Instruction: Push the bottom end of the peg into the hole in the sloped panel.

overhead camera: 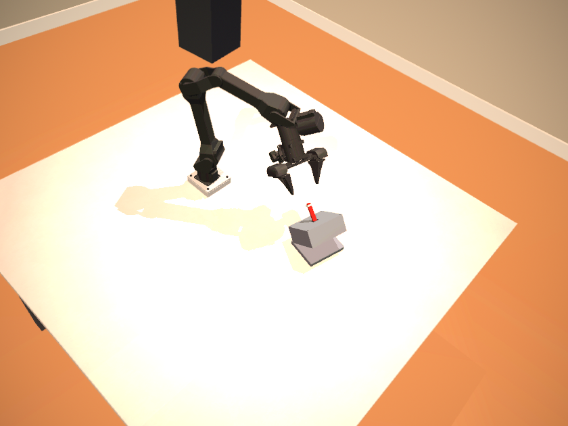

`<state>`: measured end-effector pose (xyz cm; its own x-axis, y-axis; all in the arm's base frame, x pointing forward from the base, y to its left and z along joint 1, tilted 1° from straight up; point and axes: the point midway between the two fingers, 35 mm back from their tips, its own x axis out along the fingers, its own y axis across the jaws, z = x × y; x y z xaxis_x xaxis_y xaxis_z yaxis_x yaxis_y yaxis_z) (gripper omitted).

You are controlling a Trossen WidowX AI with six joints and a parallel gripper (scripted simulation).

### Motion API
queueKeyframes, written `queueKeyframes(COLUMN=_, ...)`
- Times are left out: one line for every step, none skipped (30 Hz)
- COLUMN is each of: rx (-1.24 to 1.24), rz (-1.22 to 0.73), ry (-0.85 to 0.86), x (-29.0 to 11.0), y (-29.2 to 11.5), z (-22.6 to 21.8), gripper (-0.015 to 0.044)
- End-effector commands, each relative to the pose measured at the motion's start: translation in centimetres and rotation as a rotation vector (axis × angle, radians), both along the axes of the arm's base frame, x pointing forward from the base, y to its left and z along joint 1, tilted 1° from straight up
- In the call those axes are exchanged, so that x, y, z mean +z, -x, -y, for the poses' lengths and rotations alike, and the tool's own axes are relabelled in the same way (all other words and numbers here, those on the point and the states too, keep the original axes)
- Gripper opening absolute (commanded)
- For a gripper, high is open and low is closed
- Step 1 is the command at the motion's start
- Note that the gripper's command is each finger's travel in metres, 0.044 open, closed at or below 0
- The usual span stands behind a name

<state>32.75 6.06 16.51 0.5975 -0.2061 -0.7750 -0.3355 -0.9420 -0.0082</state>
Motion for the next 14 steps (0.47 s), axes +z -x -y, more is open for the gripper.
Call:
queueKeyframes(rx=-0.004, rz=0.012, ry=-0.002, x=0.78, y=0.47, z=-0.18, gripper=0.0440)
queueKeyframes(rx=-0.004, rz=0.012, ry=-0.002, x=0.80, y=0.49, z=-0.18, gripper=0.0440)
queueKeyframes(rx=-0.004, rz=0.011, ry=-0.003, x=0.87, y=0.56, z=-0.21, gripper=0.0440)
queueKeyframes(rx=-0.004, rz=0.011, ry=-0.003, x=0.98, y=0.67, z=-0.25, gripper=0.0440)
queueKeyframes(rx=-0.004, rz=0.011, ry=-0.003, x=1.13, y=0.82, z=-0.30, gripper=0.0440)
queueKeyframes(rx=-0.004, rz=0.011, ry=-0.003, x=1.29, y=0.97, z=-0.35, gripper=0.0440)
queueKeyframes(rx=-0.004, rz=0.011, ry=-0.003, x=1.44, y=1.12, z=-0.40, gripper=0.0440)
queueKeyframes(rx=-0.004, rz=0.011, ry=-0.003, x=1.55, y=1.23, z=-0.43, gripper=0.0440)
queueKeyframes(rx=-0.004, rz=0.011, ry=-0.003, x=1.62, y=1.30, z=-0.45, gripper=0.0440)
queueKeyframes(rx=-0.004, rz=0.011, ry=-0.003, x=1.64, y=1.32, z=-0.46, gripper=0.0440)
queueKeyframes(rx=-0.004, rz=0.011, ry=-0.003, x=1.64, y=1.32, z=-0.46, gripper=0.0440)
queueKeyframes(rx=-0.004, rz=0.011, ry=-0.003, x=1.64, y=1.32, z=-0.46, gripper=0.0440)
queueKeyframes(rx=-0.004, rz=0.011, ry=-0.003, x=1.64, y=1.32, z=-0.46, gripper=0.0440)
queueKeyframes(rx=-0.004, rz=0.011, ry=-0.003, x=1.64, y=1.32, z=-0.46, gripper=0.0440)
